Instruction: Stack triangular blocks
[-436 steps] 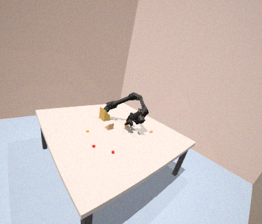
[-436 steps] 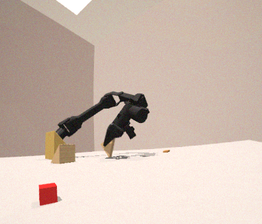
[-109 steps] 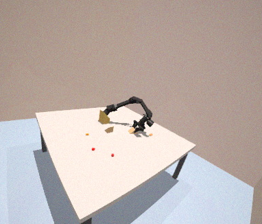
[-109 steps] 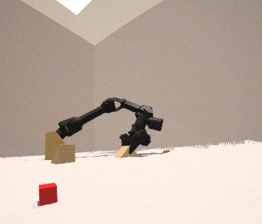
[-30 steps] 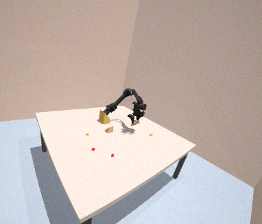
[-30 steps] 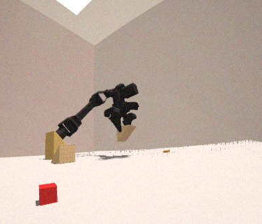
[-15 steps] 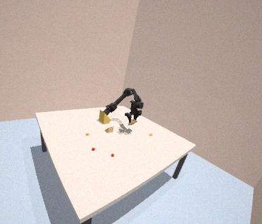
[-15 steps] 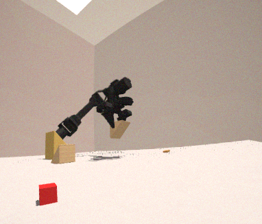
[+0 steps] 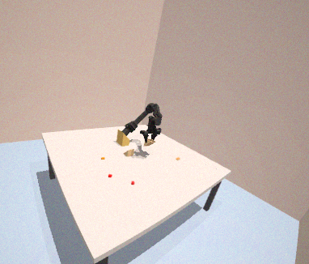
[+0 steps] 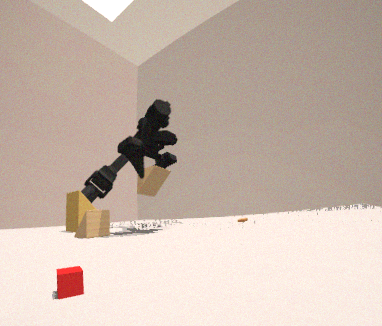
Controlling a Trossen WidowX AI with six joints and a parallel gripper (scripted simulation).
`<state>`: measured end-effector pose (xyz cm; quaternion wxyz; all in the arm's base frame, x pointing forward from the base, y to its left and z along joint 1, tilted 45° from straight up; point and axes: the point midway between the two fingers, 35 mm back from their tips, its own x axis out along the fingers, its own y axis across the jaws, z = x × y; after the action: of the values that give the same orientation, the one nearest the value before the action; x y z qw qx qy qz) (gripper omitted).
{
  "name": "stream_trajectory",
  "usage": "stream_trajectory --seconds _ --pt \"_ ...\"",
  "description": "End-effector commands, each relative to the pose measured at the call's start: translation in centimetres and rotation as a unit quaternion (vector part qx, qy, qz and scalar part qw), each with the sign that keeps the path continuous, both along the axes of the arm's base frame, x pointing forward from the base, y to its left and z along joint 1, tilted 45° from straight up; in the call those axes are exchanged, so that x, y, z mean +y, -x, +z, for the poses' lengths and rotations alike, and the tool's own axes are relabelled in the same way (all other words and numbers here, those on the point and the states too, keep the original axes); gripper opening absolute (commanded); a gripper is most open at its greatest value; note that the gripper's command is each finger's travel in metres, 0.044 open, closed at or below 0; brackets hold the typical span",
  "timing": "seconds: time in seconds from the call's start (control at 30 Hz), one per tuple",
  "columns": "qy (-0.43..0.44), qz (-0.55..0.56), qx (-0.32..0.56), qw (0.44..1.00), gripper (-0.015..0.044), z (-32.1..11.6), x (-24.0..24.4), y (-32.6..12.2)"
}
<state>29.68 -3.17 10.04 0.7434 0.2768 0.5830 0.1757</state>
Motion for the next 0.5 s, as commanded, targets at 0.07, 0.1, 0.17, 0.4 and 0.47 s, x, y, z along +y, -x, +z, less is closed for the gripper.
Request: stream_trajectory --seconds 0.07,0.1,0.17,0.4,0.47 --pt "0.008 0.002 0.009 1.000 0.0000 -1.6 -2.3 1.6" --pt "0.009 0.002 0.009 1.000 0.0000 -1.8 -2.6 1.9" --pt "0.011 0.002 0.011 1.000 0.0000 -2.2 -3.3 2.4" --pt "0.013 0.004 0.017 1.000 0.0000 -3.6 -5.5 4.5" --pt "0.013 0.005 0.018 1.000 0.0000 -4.0 -6.1 5.2"
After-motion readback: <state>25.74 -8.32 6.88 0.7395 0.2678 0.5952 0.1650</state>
